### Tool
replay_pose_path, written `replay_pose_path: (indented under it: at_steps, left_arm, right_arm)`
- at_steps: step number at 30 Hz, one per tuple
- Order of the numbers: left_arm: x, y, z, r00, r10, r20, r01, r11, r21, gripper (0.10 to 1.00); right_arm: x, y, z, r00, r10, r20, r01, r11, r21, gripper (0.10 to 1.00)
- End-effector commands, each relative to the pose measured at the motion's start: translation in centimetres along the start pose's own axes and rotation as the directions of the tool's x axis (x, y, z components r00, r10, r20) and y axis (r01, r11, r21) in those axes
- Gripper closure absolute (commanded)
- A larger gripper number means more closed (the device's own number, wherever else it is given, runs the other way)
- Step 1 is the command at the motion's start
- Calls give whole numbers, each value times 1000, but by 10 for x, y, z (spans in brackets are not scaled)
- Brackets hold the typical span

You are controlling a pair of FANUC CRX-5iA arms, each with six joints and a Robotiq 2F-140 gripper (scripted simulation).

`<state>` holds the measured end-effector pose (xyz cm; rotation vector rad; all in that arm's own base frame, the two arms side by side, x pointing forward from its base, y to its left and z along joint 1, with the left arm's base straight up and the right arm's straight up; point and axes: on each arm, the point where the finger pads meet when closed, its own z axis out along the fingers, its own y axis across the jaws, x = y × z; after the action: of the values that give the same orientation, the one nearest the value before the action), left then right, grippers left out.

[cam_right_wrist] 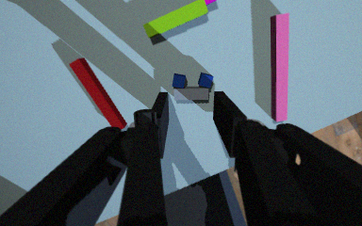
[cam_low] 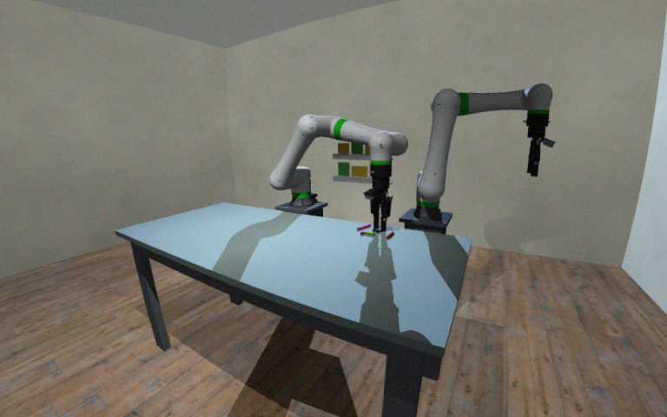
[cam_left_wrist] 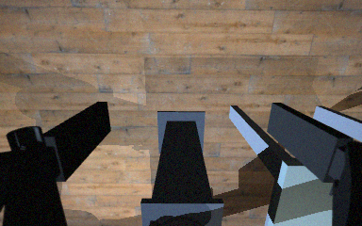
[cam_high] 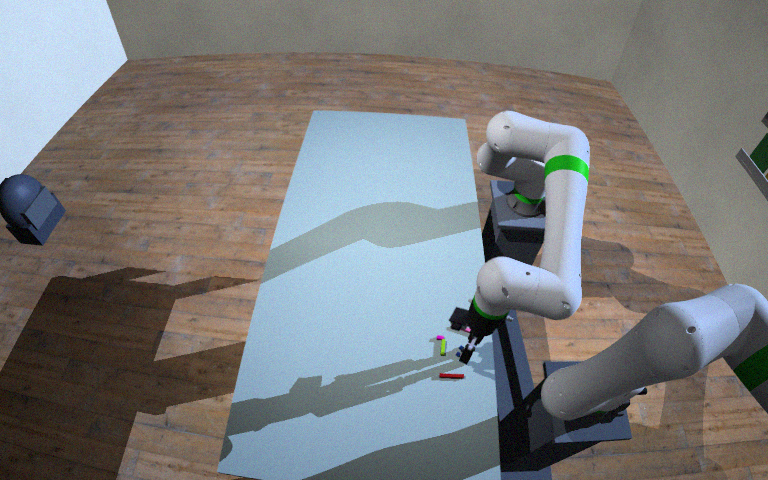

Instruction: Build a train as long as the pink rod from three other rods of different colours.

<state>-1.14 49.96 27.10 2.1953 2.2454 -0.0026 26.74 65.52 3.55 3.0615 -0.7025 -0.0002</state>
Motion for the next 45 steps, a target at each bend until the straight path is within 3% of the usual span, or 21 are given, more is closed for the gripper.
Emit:
replay_pose_path:
  at_steps: [1,30,31,45]
  left_arm:
    - [0,0,-1,1000,0,-2,0,1000,0,98]
    - [0,0,-1,1000,0,-2,0,1000,0,98]
    - [0,0,-1,1000,0,-2,0,1000,0,98]
    - [0,0,-1,1000,0,-2,0,1000,0,98]
  right_arm:
    - [0,-1,-1,1000,0,0,0,1000,2,747]
    - [0,-1,-1,1000,0,0,0,1000,2,747]
    - [0,-1,-1,1000,0,0,0,1000,2,855]
    - [0,-1,-1,1000,0,0,0,1000,2,855]
